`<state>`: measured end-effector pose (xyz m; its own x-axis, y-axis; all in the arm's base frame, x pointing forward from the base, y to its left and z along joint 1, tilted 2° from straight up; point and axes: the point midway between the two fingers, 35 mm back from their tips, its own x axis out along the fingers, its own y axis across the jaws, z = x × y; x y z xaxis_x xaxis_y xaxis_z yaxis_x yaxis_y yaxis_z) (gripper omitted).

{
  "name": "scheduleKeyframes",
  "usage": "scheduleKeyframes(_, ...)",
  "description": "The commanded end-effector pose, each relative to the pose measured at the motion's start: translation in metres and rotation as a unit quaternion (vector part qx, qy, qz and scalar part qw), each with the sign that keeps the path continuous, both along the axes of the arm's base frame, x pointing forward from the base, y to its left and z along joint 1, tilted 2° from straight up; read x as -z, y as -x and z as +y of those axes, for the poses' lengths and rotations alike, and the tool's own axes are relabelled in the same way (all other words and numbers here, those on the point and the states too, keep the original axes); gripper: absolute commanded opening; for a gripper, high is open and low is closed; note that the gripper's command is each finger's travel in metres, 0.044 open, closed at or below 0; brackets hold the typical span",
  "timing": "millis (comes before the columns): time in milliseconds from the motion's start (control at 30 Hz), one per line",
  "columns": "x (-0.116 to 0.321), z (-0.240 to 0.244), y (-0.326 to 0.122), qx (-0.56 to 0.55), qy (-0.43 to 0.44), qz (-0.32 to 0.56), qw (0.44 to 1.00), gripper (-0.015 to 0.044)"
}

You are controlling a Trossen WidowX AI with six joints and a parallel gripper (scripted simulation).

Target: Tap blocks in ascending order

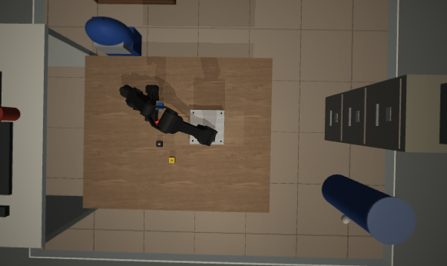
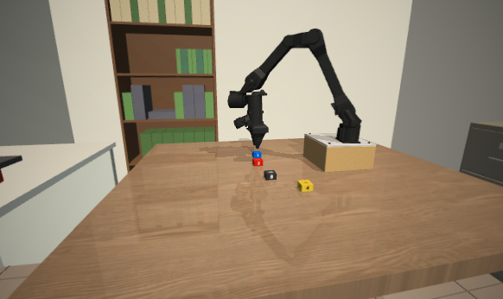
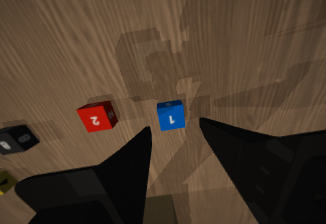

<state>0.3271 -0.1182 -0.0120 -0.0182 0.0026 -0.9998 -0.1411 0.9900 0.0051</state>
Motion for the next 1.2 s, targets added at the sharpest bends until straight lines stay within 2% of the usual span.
scheduleKeyframes(0,0.0,-0.002,-0.004,-0.002,0.004,-0.012,1.0,0.0059)
scheduleKeyframes(67,0.0,-0.002,-0.004,-0.002,0.004,-0.012,1.0,0.002)
scheduleKeyframes(433,0.001,-0.002,-0.004,-0.002,0.004,-0.012,1.0,0.002)
scheduleKeyframes(1167,0.03,-0.002,-0.004,-0.002,0.004,-0.012,1.0,0.002)
